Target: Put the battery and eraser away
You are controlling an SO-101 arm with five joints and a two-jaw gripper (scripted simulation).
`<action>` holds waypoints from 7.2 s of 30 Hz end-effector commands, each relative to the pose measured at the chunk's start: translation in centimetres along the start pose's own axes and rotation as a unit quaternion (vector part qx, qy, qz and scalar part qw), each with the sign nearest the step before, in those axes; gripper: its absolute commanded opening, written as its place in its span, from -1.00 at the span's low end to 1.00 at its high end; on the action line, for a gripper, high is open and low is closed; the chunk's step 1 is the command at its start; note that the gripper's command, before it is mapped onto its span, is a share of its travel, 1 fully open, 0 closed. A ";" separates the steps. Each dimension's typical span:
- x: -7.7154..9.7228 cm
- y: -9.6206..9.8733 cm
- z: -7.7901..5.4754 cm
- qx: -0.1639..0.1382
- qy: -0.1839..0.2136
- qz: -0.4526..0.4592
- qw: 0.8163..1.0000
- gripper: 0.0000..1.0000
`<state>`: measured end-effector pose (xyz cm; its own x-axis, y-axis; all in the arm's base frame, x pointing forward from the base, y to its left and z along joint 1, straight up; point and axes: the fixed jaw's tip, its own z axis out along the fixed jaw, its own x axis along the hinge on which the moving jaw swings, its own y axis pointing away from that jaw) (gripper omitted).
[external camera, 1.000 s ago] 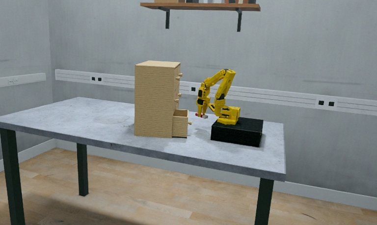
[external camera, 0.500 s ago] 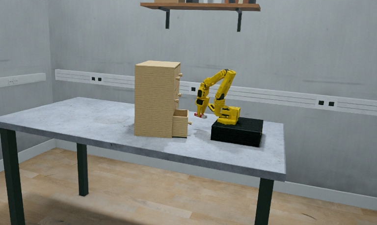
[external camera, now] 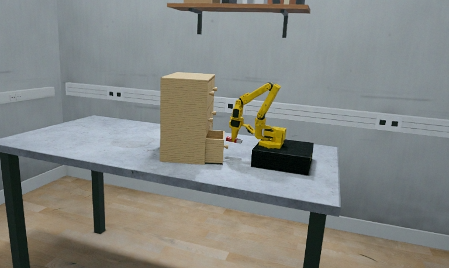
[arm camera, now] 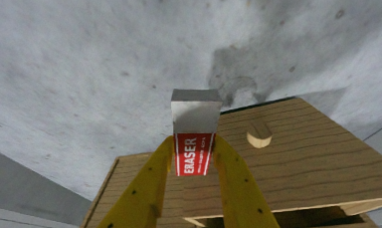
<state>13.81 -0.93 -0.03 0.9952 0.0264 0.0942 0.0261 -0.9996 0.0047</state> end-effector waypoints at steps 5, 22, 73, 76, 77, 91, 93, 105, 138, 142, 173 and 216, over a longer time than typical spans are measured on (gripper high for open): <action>-0.2 -2.7 0.0 0.010 0.001 -0.096 0.995 -1.00; 0.1 -4.8 -1.1 0.026 0.068 -0.166 0.983 -1.00; 1.4 -5.0 -8.9 0.059 0.305 -0.152 0.938 -1.00; 1.7 -5.0 -9.9 0.063 0.334 -0.150 0.929 -1.00; 1.5 -4.9 -9.9 0.062 0.329 -0.150 0.930 -1.00; 1.5 -4.9 -11.6 0.066 0.350 -0.148 0.923 -1.00; 1.5 -4.9 -12.1 0.067 0.359 -0.147 0.919 -1.00; 1.5 -4.9 -12.0 0.065 0.341 -0.149 0.926 -1.00; 1.5 -5.0 -12.0 0.065 0.341 -0.149 0.926 -1.00; 1.5 -5.0 -12.0 0.065 0.341 -0.149 0.926 -1.00; 7.4 -7.1 -7.3 0.051 0.222 -0.156 0.961 -1.00; 8.1 -7.6 -6.7 0.050 0.212 -0.160 0.963 -1.00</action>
<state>20.60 6.41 6.95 0.8198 0.3121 0.4800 0.3500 -0.9367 0.0114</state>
